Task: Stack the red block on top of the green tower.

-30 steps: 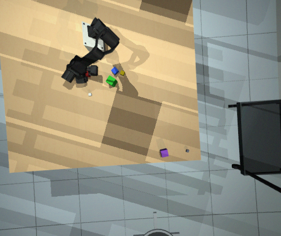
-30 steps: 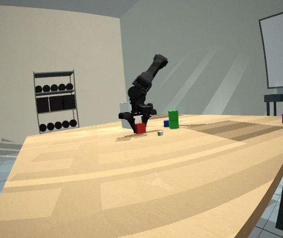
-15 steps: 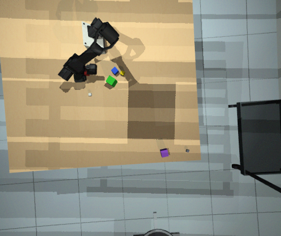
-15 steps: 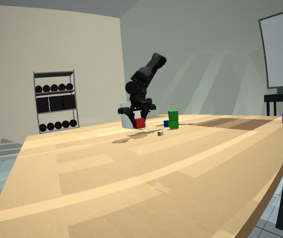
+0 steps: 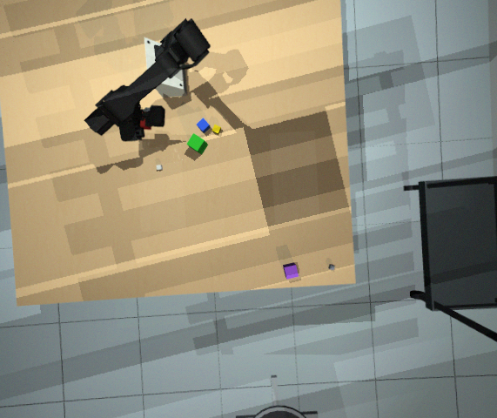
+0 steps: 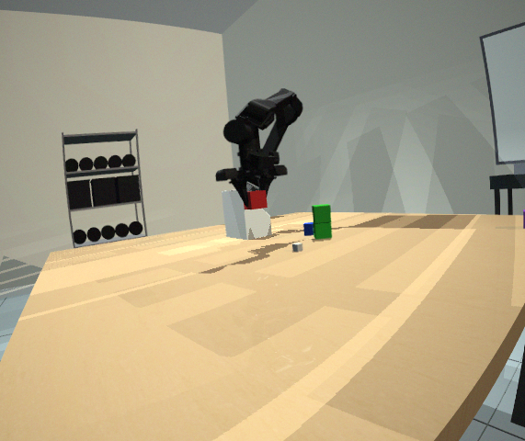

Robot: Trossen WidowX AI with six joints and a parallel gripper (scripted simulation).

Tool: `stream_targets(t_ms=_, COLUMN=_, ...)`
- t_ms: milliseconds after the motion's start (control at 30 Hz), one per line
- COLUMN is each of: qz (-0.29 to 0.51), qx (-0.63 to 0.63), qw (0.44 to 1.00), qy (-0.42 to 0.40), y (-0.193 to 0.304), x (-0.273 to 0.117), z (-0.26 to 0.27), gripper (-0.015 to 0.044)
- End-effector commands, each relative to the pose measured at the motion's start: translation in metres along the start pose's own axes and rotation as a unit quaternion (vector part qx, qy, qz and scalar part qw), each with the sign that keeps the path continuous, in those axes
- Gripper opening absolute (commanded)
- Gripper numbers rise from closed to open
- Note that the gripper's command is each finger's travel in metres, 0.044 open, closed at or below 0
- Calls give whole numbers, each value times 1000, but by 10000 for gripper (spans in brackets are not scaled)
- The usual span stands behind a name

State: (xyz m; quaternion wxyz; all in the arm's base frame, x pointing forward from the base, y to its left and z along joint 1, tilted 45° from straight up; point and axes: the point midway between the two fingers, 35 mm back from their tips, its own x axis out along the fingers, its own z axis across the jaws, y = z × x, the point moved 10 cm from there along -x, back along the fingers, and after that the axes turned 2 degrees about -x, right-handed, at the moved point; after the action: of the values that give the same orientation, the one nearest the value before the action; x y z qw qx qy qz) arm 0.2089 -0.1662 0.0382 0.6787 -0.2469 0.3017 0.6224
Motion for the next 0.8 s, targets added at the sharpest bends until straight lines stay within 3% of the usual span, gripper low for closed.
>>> stream_targets(t_ms=0, qz=0, qx=-4, qw=1000, qy=3, y=-1, x=-15, z=0, gripper=0)
stream_targets(t_ms=267, qz=0, qx=-4, qw=1000, qy=4, y=-3, x=-17, z=3, gripper=0)
stream_targets(t_ms=767, qz=-4, qx=-1, qw=1000, qy=13, y=-47, x=-20, z=92, gripper=0)
